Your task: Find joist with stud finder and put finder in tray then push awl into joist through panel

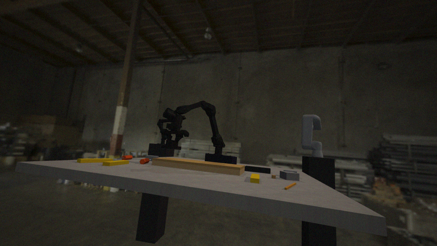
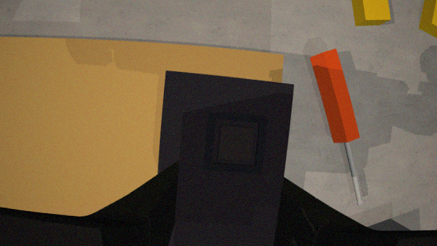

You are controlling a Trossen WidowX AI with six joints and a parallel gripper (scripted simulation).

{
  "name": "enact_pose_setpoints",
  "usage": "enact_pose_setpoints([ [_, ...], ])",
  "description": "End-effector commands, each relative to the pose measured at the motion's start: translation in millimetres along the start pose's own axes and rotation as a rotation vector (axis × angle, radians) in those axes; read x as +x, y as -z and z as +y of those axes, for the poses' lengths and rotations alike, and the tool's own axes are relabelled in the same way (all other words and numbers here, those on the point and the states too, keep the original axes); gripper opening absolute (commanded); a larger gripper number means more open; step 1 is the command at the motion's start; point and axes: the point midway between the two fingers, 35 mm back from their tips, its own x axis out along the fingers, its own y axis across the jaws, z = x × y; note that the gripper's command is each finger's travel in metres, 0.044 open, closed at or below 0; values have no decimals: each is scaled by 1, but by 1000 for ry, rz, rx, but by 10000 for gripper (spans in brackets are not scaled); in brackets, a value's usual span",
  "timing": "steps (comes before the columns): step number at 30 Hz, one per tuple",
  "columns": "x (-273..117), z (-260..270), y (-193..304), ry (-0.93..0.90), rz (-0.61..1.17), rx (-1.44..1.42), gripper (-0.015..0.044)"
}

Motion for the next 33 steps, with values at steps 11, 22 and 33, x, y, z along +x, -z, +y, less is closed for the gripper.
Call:
enact_pose_setpoints([
  [11,31,1,8,-8,1,-12,0],
  [22,46,2,13,-9,3,-14,0],
  [33,58,2,17,-9,3,-15,0],
])
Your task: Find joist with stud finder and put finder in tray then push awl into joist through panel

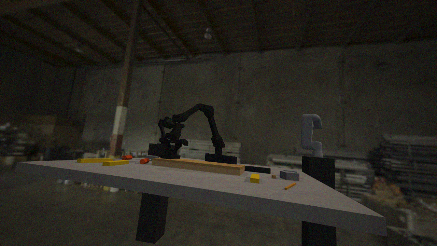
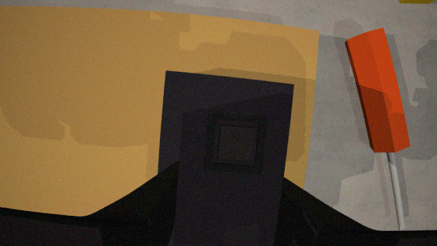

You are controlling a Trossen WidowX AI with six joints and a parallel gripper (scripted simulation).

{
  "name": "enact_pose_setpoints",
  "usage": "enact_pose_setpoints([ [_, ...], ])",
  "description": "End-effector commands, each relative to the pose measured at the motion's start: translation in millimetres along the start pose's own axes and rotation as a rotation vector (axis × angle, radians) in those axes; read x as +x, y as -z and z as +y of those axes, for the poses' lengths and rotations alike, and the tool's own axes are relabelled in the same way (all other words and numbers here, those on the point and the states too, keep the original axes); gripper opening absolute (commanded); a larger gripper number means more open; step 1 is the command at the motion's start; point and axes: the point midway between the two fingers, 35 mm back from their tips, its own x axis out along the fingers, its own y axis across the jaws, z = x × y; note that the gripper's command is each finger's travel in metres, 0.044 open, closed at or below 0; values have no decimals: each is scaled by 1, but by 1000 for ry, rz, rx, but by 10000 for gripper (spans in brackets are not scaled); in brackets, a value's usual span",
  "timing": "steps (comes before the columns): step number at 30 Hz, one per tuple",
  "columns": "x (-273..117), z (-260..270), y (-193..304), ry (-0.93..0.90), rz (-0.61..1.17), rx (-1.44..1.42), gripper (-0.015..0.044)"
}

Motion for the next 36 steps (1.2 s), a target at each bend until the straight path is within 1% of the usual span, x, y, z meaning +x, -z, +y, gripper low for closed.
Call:
enact_pose_setpoints([
  [1,2,1,0,-3,-6,-5,0],
  [36,2,113,1,-13,-6,-3,0],
])
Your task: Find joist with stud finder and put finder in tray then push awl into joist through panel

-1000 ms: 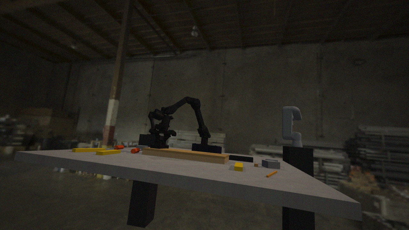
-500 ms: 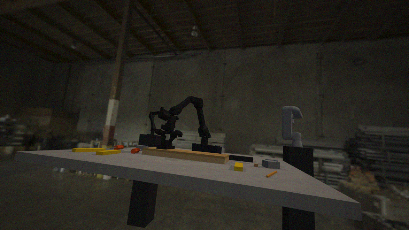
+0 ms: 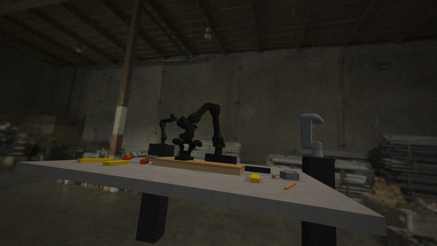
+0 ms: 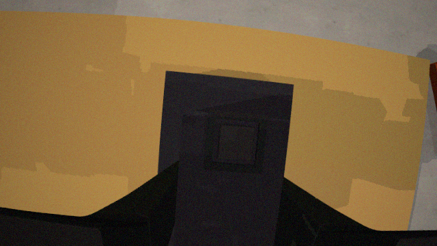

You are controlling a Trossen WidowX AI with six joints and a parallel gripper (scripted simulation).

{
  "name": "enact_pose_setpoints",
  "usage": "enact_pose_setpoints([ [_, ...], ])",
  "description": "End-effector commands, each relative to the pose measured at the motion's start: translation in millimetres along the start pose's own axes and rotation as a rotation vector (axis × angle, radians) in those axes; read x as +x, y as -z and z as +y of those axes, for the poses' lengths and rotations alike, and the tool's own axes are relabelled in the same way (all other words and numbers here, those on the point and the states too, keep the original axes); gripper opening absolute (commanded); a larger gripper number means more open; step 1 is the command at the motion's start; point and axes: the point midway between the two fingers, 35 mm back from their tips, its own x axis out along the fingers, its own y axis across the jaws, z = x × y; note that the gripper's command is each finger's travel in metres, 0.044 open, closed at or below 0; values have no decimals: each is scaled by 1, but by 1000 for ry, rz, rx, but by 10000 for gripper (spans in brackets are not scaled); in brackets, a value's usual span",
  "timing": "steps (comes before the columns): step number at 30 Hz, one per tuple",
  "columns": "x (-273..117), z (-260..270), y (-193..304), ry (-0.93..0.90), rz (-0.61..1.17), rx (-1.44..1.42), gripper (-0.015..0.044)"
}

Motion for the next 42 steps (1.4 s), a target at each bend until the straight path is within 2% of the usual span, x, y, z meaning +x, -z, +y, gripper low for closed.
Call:
enact_pose_setpoints([
  [1,0,17,2,-1,3,1,0],
  [42,-1,154,2,-14,3,4,0],
])
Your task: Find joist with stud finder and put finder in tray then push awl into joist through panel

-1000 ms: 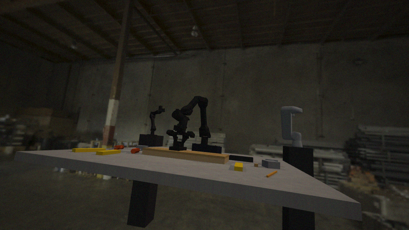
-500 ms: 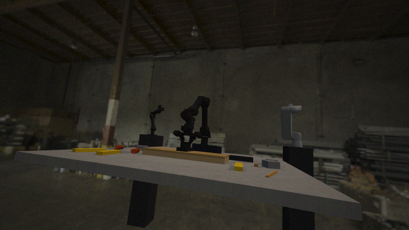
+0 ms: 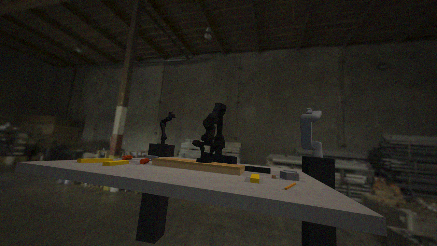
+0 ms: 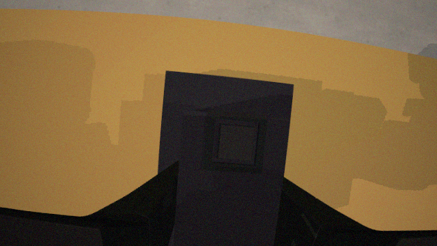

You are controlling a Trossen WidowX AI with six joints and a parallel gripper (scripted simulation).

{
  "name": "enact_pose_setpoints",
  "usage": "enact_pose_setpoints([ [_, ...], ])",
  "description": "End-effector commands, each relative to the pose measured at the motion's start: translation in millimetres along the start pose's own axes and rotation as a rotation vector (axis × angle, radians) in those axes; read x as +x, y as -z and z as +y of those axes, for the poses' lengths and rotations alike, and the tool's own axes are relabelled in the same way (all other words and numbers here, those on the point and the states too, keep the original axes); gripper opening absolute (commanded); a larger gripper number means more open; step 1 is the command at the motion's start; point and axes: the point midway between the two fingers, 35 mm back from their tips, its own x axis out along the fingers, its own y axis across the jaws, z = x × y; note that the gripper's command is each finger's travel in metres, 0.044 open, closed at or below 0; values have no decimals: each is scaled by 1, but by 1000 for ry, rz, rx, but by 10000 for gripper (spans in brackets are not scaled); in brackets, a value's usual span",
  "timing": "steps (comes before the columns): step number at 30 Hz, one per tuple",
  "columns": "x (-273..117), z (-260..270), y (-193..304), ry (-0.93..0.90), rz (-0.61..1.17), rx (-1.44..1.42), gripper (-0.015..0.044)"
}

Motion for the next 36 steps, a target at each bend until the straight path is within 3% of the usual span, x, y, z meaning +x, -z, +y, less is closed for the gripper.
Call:
enact_pose_setpoints([
  [1,0,16,0,-1,1,0,0],
  [36,-1,134,1,-12,2,3,0],
])
